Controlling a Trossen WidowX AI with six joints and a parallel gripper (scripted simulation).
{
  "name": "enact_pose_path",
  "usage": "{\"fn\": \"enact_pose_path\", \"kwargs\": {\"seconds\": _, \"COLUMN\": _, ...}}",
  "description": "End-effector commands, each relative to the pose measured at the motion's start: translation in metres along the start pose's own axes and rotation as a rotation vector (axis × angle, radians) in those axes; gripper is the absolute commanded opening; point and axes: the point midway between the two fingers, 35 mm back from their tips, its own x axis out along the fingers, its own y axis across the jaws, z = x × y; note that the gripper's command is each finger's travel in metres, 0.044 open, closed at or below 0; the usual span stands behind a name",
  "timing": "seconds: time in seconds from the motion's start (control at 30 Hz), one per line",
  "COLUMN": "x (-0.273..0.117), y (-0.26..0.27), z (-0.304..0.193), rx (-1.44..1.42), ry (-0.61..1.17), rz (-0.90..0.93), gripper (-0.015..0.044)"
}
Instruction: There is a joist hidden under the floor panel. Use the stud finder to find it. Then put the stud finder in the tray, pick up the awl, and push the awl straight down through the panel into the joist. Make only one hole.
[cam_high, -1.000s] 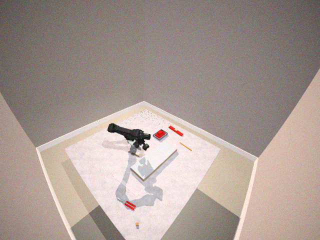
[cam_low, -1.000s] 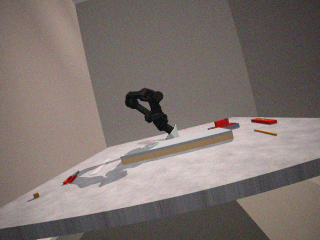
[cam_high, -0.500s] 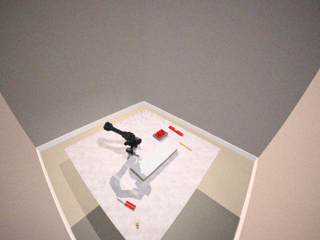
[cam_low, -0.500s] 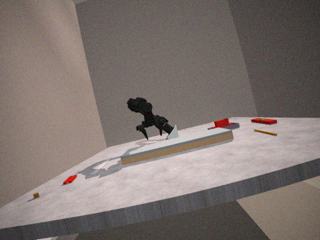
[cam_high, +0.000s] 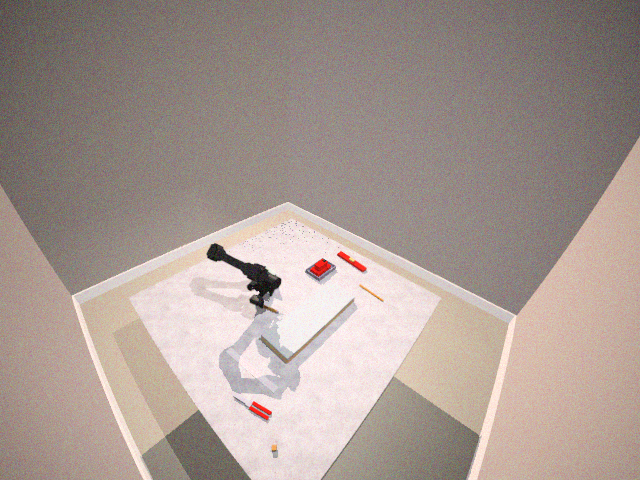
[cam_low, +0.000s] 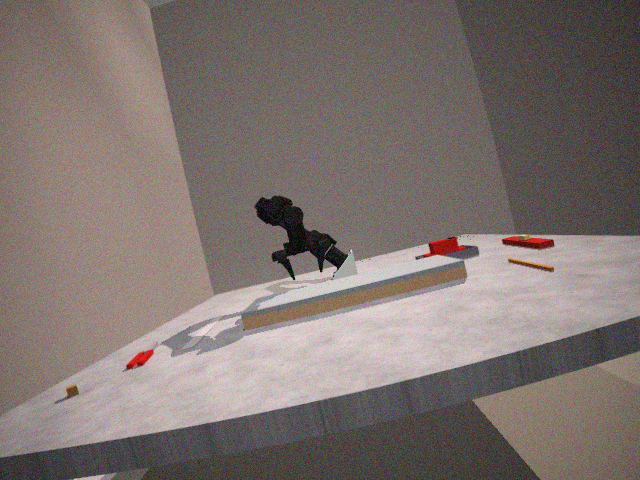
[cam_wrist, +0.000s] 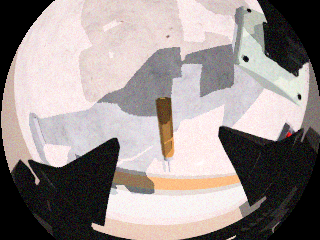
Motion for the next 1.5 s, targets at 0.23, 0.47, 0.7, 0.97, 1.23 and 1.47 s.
{"fn": "enact_pose_path", "kwargs": {"seconds": 0.23, "x": 0.012, "y": 0.001, "z": 0.002, "rx": 0.0, "ry": 0.003, "rz": 0.003, "gripper": 0.044}}
{"fn": "enact_pose_path", "kwargs": {"seconds": 0.47, "x": 0.023, "y": 0.001, "z": 0.002, "rx": 0.0, "ry": 0.003, "rz": 0.002, "gripper": 0.044}}
{"fn": "enact_pose_path", "kwargs": {"seconds": 0.7, "x": 0.034, "y": 0.002, "z": 0.003, "rx": 0.0, "ry": 0.003, "rz": 0.004, "gripper": 0.044}}
{"fn": "enact_pose_path", "kwargs": {"seconds": 0.97, "x": 0.047, "y": 0.002, "z": 0.005, "rx": 0.0, "ry": 0.002, "rz": 0.008, "gripper": 0.044}}
{"fn": "enact_pose_path", "kwargs": {"seconds": 1.23, "x": 0.049, "y": 0.002, "z": 0.006, "rx": 0.0, "ry": 0.002, "rz": 0.009, "gripper": 0.0309}}
{"fn": "enact_pose_path", "kwargs": {"seconds": 1.47, "x": 0.049, "y": 0.002, "z": 0.006, "rx": 0.0, "ry": 0.002, "rz": 0.009, "gripper": 0.0125}}
